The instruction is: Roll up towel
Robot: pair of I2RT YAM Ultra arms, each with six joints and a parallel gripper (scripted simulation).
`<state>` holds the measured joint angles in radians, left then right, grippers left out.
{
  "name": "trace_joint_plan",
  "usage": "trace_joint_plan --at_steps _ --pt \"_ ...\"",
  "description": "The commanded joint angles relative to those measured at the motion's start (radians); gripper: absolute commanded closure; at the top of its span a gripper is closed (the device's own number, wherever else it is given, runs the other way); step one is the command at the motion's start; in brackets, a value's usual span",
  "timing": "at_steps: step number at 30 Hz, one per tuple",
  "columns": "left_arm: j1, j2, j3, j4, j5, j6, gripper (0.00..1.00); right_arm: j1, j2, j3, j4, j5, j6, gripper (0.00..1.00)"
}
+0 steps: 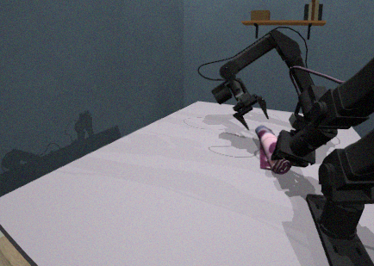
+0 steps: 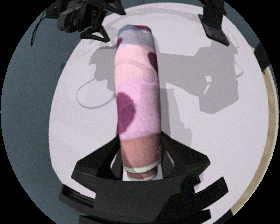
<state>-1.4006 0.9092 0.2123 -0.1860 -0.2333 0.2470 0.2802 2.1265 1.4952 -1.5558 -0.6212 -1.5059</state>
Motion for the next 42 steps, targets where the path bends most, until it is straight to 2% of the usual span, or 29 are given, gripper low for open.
trace_joint_plan --at_steps 1,4,6,14,21,23,34,38,40,42 --pt "0.037 0.005 0.045 0.005 0.05 0.002 0.55 -0.009 -0.024 0.02 -0.015 -0.001 0.005 0.15" --pt "0.081 0.005 0.055 -0.009 0.114 0.002 0.55 -0.009 -0.024 0.02 -0.015 -0.001 0.005 0.15" --pt "0.081 0.005 0.055 -0.009 0.114 0.002 0.55 -0.009 -0.024 0.02 -0.015 -0.001 0.005 0.15" --pt "0.249 0.029 0.097 -0.06 0.355 0.005 0.55 -0.009 -0.024 0.02 -0.015 -0.001 0.005 0.15" --pt "0.423 0.104 0.147 -0.108 0.606 0.018 0.55 -0.009 -0.024 0.02 -0.015 -0.001 0.005 0.15" --pt "0.423 0.104 0.147 -0.108 0.606 0.018 0.55 -0.009 -0.024 0.02 -0.015 -0.001 0.005 0.15" --pt "0.652 0.322 0.24 -0.197 0.968 0.079 0.55 -0.009 -0.024 0.02 -0.015 -0.001 0.005 0.15" --pt "0.706 0.406 0.273 -0.237 1.064 0.11 0.55 -0.009 -0.024 0.02 -0.015 -0.001 0.005 0.15" --pt "0.706 0.406 0.273 -0.237 1.064 0.11 0.55 -0.009 -0.024 0.02 -0.015 -0.001 0.005 0.15" --pt "0.728 0.455 0.294 -0.265 1.11 0.138 0.55 -0.009 -0.024 0.02 -0.015 -0.001 0.005 0.15"
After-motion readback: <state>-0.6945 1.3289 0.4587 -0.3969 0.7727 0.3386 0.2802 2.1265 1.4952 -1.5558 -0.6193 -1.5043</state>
